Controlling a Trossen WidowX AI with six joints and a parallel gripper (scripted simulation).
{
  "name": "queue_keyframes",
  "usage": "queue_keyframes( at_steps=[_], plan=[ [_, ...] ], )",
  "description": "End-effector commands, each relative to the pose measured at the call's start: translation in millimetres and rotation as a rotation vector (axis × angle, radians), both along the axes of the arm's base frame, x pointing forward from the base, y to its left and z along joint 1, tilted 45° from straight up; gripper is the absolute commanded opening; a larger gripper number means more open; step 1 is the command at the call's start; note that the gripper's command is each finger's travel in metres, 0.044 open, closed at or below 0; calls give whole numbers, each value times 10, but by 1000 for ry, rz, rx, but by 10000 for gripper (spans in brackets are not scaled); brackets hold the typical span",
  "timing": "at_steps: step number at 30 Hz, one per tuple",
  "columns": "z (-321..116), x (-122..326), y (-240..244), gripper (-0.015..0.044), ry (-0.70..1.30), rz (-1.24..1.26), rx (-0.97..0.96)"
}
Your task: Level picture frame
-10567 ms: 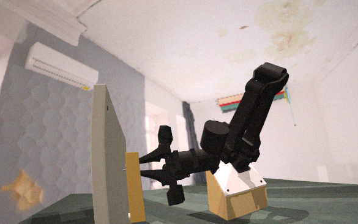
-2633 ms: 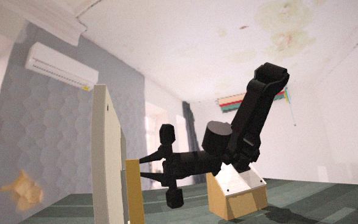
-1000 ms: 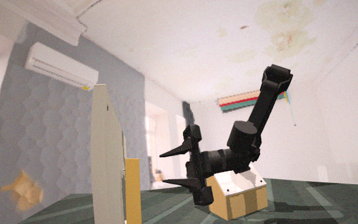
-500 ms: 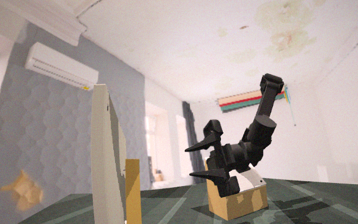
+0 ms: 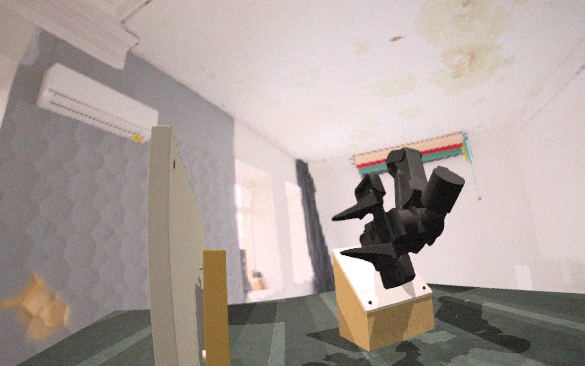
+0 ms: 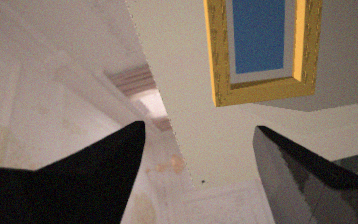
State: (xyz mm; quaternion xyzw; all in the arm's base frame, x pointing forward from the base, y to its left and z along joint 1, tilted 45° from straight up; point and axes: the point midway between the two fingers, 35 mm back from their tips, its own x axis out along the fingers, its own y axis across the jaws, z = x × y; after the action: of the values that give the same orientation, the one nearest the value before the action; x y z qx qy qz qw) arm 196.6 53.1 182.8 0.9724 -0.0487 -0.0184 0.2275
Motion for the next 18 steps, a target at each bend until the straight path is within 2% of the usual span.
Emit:
queue_keyframes(
  at_steps=[1,18],
  plan=[
    [-43,-116,-98,260,-2,-10,9],
    [-50,-134,-115,260,-2,-12,11]
  ],
)
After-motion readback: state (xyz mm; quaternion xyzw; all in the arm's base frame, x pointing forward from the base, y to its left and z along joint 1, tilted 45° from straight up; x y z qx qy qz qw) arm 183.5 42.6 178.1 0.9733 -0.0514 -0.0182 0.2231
